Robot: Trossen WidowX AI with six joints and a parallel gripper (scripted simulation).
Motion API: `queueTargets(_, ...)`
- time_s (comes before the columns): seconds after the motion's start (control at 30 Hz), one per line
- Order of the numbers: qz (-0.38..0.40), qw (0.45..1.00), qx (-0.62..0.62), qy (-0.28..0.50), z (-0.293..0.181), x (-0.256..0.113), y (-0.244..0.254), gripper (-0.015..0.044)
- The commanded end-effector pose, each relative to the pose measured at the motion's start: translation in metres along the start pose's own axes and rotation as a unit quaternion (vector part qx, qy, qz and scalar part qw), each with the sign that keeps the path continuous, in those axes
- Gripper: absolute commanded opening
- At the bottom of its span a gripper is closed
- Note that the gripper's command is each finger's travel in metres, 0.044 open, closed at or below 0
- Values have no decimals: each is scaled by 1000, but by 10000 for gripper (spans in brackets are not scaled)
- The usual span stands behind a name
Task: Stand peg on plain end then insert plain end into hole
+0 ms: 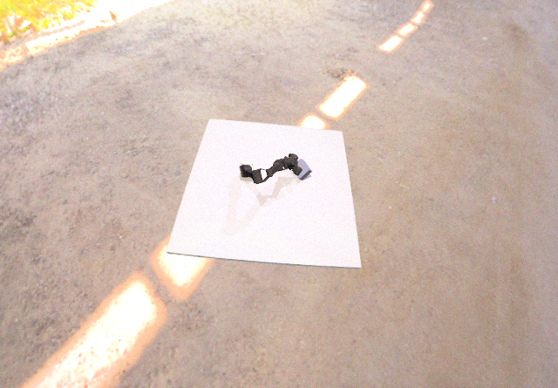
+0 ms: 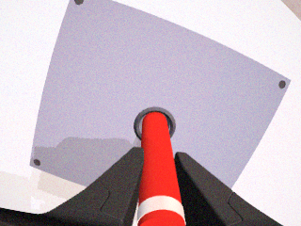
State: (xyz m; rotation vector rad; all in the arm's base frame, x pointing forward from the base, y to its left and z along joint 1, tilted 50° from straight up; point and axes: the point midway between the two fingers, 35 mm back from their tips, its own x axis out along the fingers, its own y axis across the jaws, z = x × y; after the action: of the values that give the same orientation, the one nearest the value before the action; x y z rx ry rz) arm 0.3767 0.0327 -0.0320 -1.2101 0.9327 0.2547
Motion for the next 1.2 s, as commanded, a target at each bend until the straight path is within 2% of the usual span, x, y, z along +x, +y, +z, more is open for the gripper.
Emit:
queueTargets(0.0, 4, 1000, -3, 0, 0, 4, 2, 0)
queueTargets(1.17, 3, 1000, -3, 0, -1, 22, 3, 0)
